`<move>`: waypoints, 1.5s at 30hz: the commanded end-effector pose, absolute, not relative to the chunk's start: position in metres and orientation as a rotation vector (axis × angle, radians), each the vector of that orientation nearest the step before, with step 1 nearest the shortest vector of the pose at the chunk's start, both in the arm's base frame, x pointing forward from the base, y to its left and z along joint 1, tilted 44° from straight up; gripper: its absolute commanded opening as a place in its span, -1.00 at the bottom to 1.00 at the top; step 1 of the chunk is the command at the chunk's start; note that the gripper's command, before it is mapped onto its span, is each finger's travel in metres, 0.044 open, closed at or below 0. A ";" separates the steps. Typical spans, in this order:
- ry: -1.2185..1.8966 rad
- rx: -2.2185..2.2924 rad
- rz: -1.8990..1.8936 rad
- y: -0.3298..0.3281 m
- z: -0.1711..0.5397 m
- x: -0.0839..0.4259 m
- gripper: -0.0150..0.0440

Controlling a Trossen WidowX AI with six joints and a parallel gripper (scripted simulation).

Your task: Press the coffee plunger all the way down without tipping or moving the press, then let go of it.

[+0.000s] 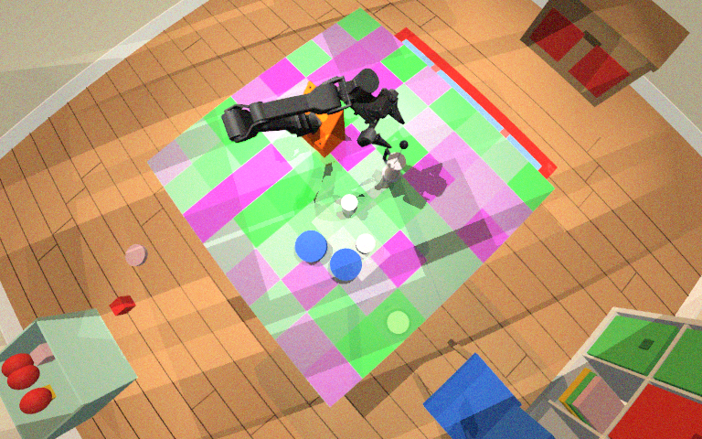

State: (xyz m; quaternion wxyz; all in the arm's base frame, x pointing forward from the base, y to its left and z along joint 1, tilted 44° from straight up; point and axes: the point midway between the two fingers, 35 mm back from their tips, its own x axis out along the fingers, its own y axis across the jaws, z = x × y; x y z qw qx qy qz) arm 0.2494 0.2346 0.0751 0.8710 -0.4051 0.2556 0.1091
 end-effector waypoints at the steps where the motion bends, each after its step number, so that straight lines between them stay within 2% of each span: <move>1: 0.533 -0.849 0.233 0.226 0.067 0.250 1.00; 30: 0.529 -0.848 0.231 0.225 0.046 0.285 1.00; 41: 0.529 -0.848 0.231 0.225 0.046 0.285 0.02; 45: 0.529 -0.848 0.231 0.225 0.046 0.285 -0.07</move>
